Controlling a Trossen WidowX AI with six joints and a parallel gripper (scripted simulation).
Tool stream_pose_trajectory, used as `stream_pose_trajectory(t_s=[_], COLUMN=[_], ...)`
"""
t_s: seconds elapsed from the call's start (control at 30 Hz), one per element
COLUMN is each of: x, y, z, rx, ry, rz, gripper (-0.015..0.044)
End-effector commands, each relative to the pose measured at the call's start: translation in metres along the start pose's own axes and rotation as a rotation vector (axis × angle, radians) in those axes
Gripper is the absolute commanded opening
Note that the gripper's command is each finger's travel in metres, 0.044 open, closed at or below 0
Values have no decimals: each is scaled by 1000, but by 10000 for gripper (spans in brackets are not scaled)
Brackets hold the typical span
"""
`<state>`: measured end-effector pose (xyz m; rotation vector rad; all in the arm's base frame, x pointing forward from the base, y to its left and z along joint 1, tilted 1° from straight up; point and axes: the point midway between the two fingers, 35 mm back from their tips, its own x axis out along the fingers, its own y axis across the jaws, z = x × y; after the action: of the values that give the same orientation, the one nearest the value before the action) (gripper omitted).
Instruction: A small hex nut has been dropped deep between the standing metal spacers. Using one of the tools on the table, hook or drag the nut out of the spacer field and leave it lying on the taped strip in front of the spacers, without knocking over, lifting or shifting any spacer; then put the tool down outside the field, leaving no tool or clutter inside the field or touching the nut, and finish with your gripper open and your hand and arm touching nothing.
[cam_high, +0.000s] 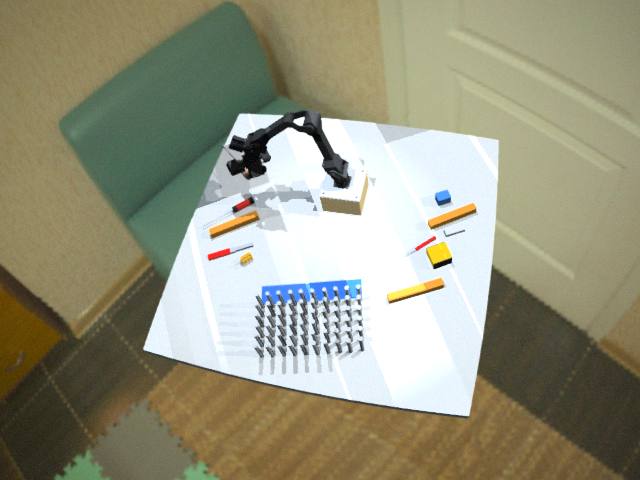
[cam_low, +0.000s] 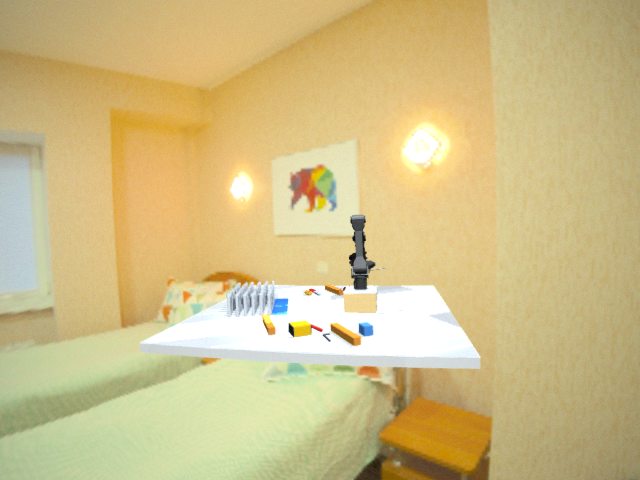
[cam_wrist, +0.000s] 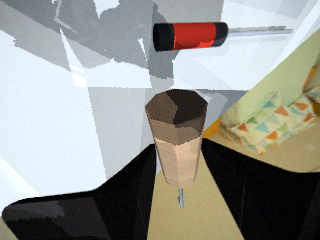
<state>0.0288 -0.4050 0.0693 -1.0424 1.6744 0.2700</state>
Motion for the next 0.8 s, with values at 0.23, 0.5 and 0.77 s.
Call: stream_pose_trajectory(t_s=[0.23,0.5,0.77], x=[14,22,30], y=[4,6,9], z=[4,7,11], rx=[-4,-4,-4], ry=[2,2,2], rz=[6,6,6], gripper=[0,0,0])
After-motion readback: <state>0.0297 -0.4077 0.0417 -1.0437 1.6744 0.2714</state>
